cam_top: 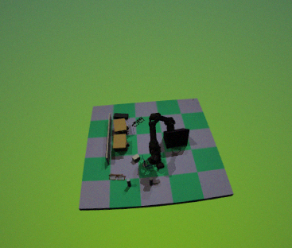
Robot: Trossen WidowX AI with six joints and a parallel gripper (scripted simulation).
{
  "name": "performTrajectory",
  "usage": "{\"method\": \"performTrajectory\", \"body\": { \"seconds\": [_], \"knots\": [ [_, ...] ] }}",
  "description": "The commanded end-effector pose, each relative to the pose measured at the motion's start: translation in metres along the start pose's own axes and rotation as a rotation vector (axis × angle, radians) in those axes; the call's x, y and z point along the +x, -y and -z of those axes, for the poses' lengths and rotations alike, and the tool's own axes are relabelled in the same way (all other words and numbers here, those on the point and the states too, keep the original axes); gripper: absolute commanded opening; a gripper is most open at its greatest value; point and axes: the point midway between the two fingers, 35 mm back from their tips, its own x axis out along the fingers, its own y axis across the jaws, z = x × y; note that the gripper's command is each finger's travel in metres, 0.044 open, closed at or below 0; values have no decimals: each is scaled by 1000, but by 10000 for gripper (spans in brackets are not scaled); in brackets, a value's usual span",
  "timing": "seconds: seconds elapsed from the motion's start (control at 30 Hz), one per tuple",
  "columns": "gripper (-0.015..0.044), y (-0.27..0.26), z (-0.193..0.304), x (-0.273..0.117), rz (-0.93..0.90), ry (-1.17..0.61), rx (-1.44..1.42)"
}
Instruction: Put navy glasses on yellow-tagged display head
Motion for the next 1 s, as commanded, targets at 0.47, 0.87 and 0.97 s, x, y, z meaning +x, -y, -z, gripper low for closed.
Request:
{"method": "performTrajectory", "body": {
  "seconds": [0.47, 0.87, 0.97],
  "knots": [
    [0, -2, 9, 0, -2, -3, 0],
    [0, -2, 7, 0, -2, -3, 0],
    [0, -2, 6, 0, -2, -3, 0]
  ]
}}
